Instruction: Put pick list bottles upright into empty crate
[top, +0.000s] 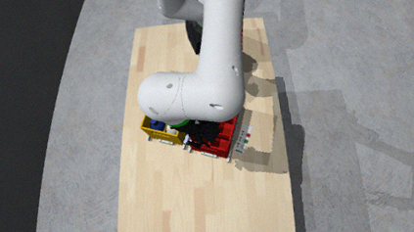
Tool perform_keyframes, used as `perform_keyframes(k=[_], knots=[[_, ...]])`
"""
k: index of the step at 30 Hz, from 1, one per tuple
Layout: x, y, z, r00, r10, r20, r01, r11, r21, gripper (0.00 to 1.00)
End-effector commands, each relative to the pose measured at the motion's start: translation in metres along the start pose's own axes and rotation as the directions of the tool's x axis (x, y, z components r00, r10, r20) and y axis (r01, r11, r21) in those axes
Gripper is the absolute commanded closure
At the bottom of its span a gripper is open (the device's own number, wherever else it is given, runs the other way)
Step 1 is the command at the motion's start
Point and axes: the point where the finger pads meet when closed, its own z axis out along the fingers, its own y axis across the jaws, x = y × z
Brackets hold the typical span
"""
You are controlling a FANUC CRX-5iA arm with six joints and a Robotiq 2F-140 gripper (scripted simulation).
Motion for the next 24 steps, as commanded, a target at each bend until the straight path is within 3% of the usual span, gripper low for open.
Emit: perform_keyframes(k=[1,24], knots=[[0.008,-0.014,0.006,0.999,0.028,0.028,-0.029,0.999,0.020,0.56],[0.043,-0.096,0.039,0.982,0.118,0.145,-0.128,0.990,0.062,0.56]])
